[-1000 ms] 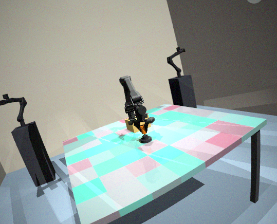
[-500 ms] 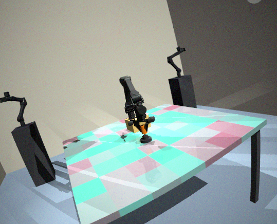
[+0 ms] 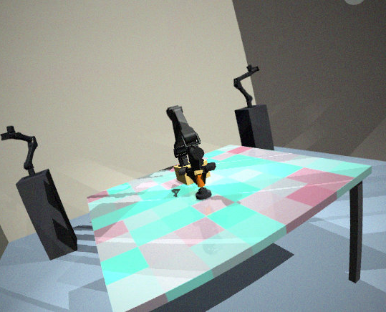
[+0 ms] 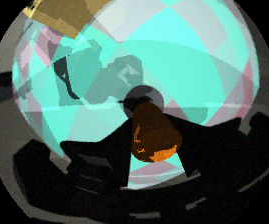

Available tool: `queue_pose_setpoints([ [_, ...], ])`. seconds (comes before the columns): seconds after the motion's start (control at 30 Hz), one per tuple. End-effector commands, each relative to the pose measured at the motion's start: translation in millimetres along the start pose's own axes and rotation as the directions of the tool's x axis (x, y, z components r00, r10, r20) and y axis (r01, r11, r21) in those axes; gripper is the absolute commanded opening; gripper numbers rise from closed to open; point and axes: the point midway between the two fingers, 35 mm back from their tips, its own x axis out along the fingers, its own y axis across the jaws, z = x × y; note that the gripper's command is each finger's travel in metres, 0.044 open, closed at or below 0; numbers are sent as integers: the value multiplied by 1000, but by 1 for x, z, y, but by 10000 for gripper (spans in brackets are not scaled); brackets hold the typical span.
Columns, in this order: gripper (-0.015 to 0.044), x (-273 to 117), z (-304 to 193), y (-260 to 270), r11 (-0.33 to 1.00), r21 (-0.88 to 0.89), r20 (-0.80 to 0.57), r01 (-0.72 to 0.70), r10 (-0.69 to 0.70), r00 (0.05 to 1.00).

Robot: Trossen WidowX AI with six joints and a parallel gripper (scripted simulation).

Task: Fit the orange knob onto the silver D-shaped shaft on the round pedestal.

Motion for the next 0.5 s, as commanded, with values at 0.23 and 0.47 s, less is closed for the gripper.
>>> queue_pose_setpoints([
  [0.23, 0, 1, -1, 0, 1000, -3, -3, -1, 1, 1000],
  [0.47, 0, -4, -3, -1, 1000, -12, -3, -1, 1, 1000],
])
